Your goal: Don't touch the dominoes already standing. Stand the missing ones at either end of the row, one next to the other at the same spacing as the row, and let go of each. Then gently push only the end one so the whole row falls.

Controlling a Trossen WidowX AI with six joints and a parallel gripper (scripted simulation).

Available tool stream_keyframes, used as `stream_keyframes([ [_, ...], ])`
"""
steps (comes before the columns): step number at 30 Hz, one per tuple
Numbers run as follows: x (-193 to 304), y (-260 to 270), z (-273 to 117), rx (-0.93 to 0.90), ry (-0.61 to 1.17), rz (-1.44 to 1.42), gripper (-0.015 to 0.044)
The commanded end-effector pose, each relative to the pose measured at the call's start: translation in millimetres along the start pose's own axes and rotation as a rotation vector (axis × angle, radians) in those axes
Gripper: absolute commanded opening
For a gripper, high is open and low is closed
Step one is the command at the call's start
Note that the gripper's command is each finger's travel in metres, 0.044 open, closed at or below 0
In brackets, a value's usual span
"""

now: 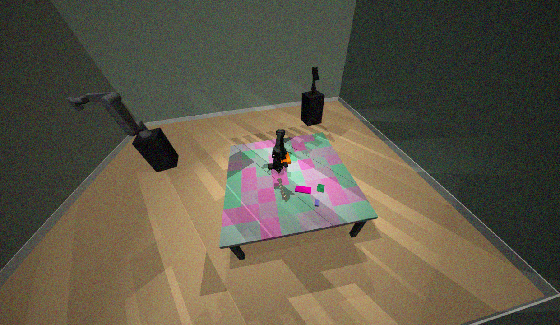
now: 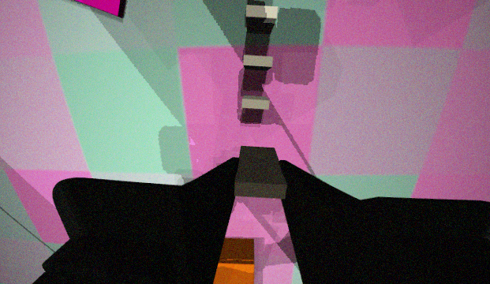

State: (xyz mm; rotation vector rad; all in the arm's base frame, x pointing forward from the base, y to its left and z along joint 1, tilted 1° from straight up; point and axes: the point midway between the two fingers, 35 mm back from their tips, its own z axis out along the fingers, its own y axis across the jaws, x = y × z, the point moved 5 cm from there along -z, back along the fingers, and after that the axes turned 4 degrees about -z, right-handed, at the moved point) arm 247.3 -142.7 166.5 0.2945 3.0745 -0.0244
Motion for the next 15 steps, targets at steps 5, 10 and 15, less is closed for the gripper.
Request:
stream_keyframes([
  [5, 0, 1, 42, -0.001, 0.006, 0.007, 0.0107],
  [10, 3, 2, 66, -0.002, 0.007, 0.010, 0.0107],
  [15, 8, 4, 86, -0.004, 0.007, 0.012, 0.0107],
])
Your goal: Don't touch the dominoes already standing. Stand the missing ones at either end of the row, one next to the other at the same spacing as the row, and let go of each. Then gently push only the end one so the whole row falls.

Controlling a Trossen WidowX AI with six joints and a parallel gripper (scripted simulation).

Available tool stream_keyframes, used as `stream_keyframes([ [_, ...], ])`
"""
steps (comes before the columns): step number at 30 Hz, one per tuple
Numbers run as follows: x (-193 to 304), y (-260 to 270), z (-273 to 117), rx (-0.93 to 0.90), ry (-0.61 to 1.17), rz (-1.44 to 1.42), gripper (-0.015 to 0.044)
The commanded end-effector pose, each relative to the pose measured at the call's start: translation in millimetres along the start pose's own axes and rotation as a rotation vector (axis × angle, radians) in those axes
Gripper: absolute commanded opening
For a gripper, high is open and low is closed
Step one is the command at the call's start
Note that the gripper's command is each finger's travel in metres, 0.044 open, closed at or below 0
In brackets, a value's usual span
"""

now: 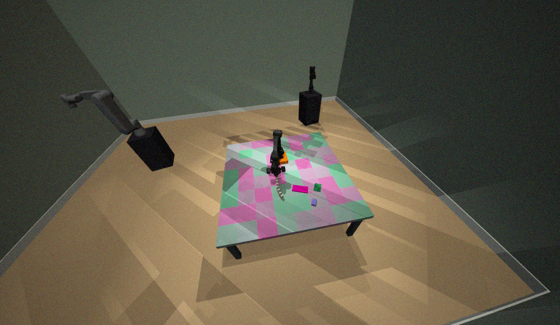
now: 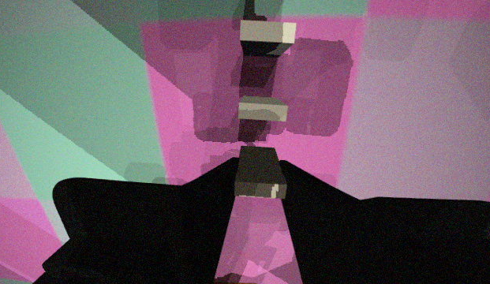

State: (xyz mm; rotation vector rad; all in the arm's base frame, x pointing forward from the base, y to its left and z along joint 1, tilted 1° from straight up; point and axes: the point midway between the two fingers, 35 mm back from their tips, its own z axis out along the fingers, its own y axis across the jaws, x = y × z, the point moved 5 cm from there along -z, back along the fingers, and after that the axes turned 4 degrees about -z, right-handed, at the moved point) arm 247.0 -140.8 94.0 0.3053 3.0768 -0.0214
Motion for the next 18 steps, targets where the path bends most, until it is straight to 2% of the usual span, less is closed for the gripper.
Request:
stream_keyframes([
  [1, 3.2, 1.7, 14.6, -0.003, 0.004, 0.005, 0.0107],
  [13, 3.2, 1.7, 14.6, -0.003, 0.004, 0.005, 0.0107],
  [18, 3.2, 1.7, 14.6, -0.003, 0.004, 0.005, 0.0238],
])
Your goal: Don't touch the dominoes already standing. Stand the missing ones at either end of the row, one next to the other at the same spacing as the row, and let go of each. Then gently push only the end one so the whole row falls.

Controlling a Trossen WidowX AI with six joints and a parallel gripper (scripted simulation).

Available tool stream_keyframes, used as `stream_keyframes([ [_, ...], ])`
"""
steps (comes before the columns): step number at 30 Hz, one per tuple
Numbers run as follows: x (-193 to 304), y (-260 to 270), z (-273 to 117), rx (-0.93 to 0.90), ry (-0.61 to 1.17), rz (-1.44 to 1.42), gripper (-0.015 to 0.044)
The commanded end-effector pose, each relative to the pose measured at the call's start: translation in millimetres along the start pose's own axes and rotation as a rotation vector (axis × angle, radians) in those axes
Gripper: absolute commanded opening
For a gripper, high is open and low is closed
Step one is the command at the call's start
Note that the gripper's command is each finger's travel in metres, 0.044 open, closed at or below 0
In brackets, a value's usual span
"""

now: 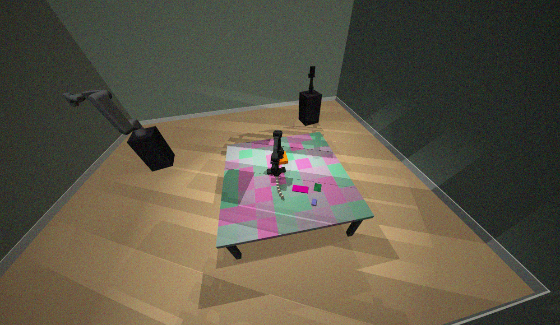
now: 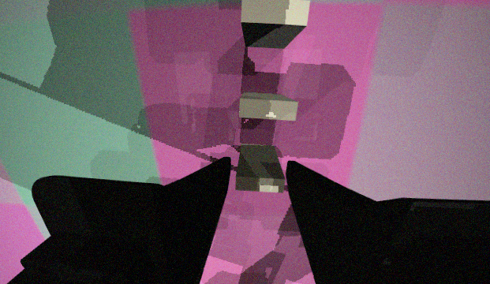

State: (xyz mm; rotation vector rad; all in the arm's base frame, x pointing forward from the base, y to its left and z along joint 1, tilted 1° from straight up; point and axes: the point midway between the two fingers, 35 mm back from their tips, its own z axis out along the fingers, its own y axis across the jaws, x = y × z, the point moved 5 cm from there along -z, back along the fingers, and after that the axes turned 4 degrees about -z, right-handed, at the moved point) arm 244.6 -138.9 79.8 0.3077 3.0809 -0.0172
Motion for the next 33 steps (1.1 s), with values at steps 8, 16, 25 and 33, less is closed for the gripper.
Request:
stream_keyframes([
  [8, 0, 0, 1, 0.000, -0.001, 0.004, 0.0440],
  [16, -9, -3, -64, 0.000, -0.002, 0.002, 0.0440],
  [25, 0, 0, -131, 0.000, 0.000, 0.000, 0.0440],
  [33, 11, 0, -111, 0.000, 0.001, -0.504, 0.0256],
])
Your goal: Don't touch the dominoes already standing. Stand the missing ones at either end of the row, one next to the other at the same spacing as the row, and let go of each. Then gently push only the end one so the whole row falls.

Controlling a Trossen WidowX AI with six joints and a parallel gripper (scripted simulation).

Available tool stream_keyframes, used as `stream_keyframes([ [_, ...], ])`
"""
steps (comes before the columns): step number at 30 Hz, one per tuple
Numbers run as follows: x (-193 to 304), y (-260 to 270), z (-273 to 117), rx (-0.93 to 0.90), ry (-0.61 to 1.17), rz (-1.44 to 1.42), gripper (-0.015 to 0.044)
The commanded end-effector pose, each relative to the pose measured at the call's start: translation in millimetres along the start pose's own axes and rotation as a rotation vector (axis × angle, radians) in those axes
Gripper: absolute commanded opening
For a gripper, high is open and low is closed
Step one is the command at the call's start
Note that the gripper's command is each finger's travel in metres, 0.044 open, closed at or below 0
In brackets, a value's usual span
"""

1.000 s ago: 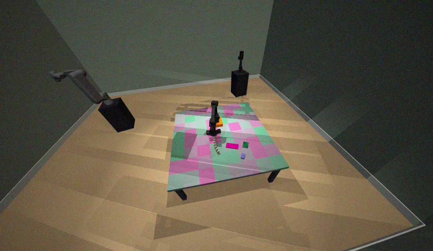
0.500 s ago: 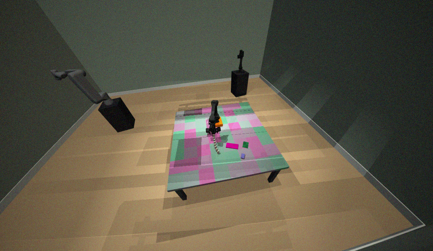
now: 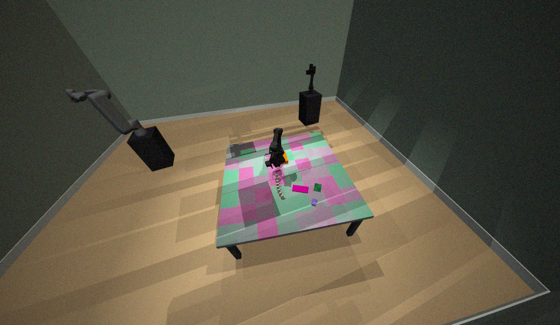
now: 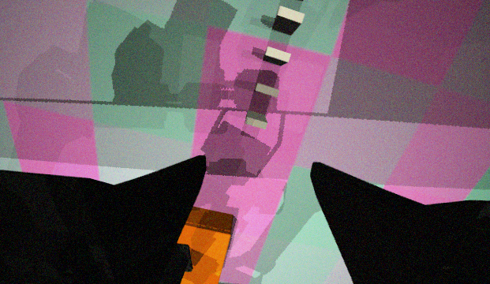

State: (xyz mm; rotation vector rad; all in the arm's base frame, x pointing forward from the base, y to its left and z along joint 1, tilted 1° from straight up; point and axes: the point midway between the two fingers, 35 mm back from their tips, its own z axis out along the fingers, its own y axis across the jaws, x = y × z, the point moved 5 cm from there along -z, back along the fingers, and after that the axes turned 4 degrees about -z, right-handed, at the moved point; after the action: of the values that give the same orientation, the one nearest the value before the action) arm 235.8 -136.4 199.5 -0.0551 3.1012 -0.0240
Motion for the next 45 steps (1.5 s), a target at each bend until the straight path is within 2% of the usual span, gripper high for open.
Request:
stream_keyframes([
  [1, 9, 2, 13, 0.001, -0.003, -0.363, 0.0230],
  [10, 30, 9, 47, 0.001, -0.001, -1.199, 0.0000],
  [13, 34, 11, 53, 0.001, -0.001, -1.332, 0.0000],
  [45, 34, 11, 53, 0.001, -0.001, -1.332, 0.0000],
])
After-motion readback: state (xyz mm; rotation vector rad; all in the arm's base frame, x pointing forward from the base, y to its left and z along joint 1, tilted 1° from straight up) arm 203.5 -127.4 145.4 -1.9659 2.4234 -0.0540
